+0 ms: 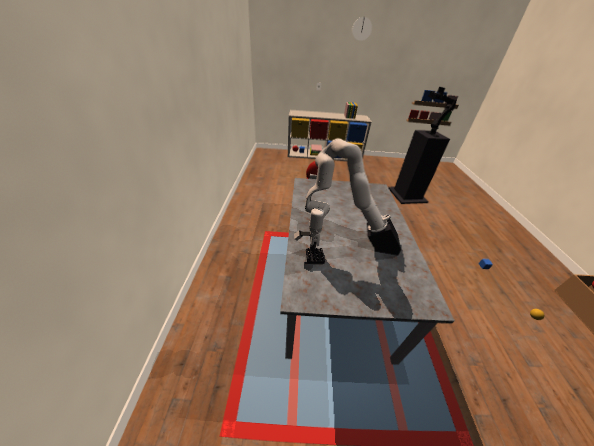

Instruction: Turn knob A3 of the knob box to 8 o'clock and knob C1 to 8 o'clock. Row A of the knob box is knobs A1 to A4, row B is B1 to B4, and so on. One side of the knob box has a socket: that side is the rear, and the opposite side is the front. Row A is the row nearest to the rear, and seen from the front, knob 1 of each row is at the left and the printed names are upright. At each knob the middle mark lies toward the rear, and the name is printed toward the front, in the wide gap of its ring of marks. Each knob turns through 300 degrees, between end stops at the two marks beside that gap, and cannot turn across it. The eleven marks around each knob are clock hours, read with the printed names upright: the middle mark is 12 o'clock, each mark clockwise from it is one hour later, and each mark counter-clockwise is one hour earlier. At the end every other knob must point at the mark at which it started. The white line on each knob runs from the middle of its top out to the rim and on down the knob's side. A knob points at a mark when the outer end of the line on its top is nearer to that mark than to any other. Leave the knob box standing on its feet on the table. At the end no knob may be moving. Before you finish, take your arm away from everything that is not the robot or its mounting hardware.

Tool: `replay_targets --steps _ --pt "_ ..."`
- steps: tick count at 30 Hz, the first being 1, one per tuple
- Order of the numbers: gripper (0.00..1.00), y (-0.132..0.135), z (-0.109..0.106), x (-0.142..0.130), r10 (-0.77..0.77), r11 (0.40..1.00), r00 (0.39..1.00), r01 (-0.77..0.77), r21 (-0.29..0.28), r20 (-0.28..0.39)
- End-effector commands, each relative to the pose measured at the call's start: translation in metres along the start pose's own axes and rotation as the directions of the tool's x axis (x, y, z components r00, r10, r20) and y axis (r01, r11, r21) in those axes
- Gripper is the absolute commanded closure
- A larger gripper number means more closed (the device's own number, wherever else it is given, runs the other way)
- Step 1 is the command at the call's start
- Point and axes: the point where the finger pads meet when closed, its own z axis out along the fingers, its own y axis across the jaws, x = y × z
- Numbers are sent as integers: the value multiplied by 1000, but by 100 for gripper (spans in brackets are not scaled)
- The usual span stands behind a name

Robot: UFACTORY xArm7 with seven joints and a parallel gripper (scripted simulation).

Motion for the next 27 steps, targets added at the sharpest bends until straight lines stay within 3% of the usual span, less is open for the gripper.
replay_targets --steps 1,15,27 --pt "92 0 -1 1 -4 1000 1000 4 1 -2" --pt "92 0 -1 1 -63 998 998 63 1 -2" --pt "92 0 -1 1 -224 975 975 224 0 -3"
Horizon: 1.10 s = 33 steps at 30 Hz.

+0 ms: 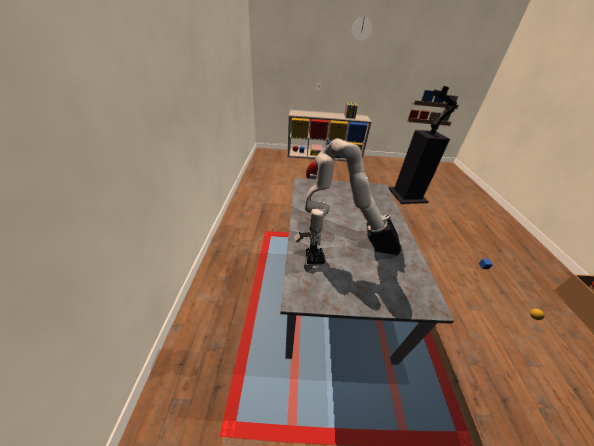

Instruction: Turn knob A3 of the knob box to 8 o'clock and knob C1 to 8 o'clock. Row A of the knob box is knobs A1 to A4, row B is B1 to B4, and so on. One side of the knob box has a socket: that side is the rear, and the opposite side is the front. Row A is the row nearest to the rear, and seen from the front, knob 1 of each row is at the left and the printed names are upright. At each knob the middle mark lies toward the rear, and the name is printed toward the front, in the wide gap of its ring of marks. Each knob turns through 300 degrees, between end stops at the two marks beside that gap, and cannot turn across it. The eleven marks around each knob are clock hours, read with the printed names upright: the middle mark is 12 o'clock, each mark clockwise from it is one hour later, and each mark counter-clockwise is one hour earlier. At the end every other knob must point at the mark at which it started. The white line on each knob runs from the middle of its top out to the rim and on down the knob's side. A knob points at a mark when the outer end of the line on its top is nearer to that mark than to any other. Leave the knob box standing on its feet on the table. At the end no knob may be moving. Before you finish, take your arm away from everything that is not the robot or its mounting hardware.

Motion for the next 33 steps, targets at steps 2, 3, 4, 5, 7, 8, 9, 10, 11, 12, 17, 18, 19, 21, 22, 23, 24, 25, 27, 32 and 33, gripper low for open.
replay_targets --steps 2,3,4,5,7,8,9,10,11,12,17,18,19,21,22,23,24,25,27,32,33 --pt "92 0 -1 1 -99 995 995 99 2 1" --pt "92 0 -1 1 -118 993 993 118 2 1" --pt "92 0 -1 1 -118 993 993 118 2 1" --pt "92 0 -1 1 -118 993 993 118 2 1" --pt "92 0 -1 1 -159 987 987 159 2 1" --pt "92 0 -1 1 -180 984 984 180 2 1" --pt "92 0 -1 1 -202 979 979 202 2 1" --pt "92 0 -1 1 -224 975 975 224 2 1" --pt "92 0 -1 1 -247 969 969 247 2 0" --pt "92 0 -1 1 -270 963 963 270 2 0" --pt "92 0 -1 1 -387 922 922 387 2 0" --pt "92 0 -1 1 -411 912 912 411 2 0" --pt "92 0 -1 1 -434 901 901 434 2 0" --pt "92 0 -1 1 -458 889 889 458 2 0" --pt "92 0 -1 1 -458 889 889 458 2 0" --pt "92 0 -1 1 -482 876 876 482 2 0" --pt "92 0 -1 1 -505 863 863 505 2 0" --pt "92 0 -1 1 -528 849 849 528 2 0" --pt "92 0 -1 1 -573 820 820 573 2 0" --pt "92 0 -1 1 -677 736 736 677 2 -1" --pt "92 0 -1 1 -697 717 717 697 2 -1"
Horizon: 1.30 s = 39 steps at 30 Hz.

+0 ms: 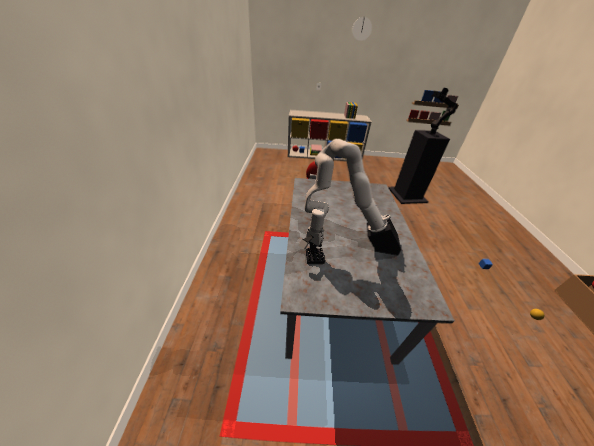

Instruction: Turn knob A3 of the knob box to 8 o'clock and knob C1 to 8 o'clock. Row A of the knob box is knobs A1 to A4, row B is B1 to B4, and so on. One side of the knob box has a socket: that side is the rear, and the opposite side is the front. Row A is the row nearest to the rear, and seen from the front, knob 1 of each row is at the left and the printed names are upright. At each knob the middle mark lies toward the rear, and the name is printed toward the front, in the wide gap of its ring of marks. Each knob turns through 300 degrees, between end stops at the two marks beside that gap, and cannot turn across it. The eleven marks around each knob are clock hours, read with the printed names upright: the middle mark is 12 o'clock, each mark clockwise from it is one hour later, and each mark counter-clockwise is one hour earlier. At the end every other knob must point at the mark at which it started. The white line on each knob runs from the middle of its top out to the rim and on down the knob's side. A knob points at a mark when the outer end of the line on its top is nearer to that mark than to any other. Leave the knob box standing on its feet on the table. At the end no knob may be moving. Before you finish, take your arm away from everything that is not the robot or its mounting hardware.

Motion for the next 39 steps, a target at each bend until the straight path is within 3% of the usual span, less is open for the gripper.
replay_targets --steps 1,8,21,39 --pt "92 1 -1 1 -137 990 991 137 15 6" --pt "92 1 -1 1 -262 965 965 262 16 4" --pt "92 1 -1 1 -514 857 858 514 16 0" --pt "92 1 -1 1 -654 756 756 654 16 -3"
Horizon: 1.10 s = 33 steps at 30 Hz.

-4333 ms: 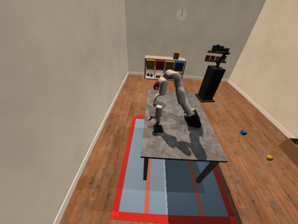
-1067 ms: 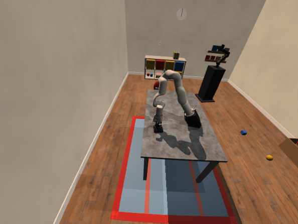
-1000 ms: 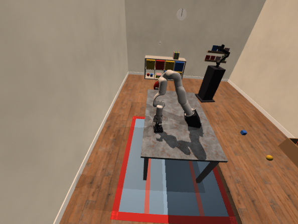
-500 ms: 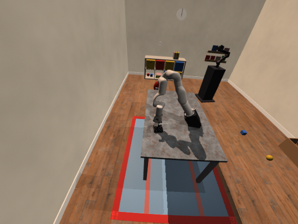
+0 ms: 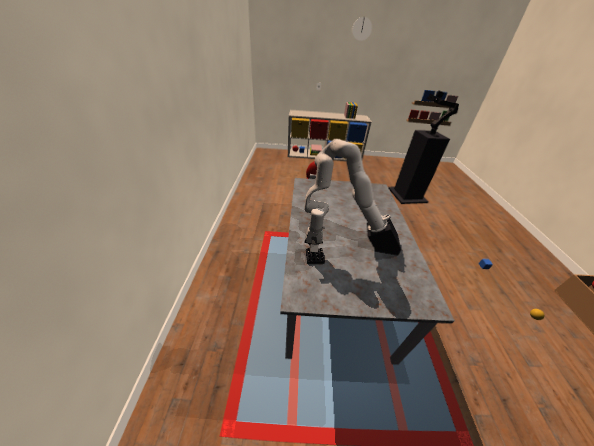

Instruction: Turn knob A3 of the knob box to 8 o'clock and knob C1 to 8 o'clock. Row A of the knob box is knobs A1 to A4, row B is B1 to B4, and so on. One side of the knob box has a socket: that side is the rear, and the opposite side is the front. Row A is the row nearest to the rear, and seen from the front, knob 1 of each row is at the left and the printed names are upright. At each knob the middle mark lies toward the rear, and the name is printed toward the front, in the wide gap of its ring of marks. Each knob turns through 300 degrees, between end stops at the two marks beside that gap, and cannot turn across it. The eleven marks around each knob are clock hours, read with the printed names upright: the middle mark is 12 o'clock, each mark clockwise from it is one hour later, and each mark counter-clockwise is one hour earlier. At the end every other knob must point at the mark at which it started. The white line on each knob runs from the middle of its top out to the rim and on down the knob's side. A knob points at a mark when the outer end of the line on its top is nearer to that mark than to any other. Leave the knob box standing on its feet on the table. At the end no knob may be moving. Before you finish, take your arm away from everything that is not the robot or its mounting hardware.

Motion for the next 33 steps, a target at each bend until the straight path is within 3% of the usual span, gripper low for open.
replay_targets --steps 1,27,28,33 --pt "92 1 -1 0 -23 1000 1000 23 3 -1" --pt "92 1 -1 0 -55 998 998 55 3 -2" --pt "81 1 -1 0 -55 998 998 55 3 -2" --pt "81 1 -1 0 -55 998 998 55 3 -2"
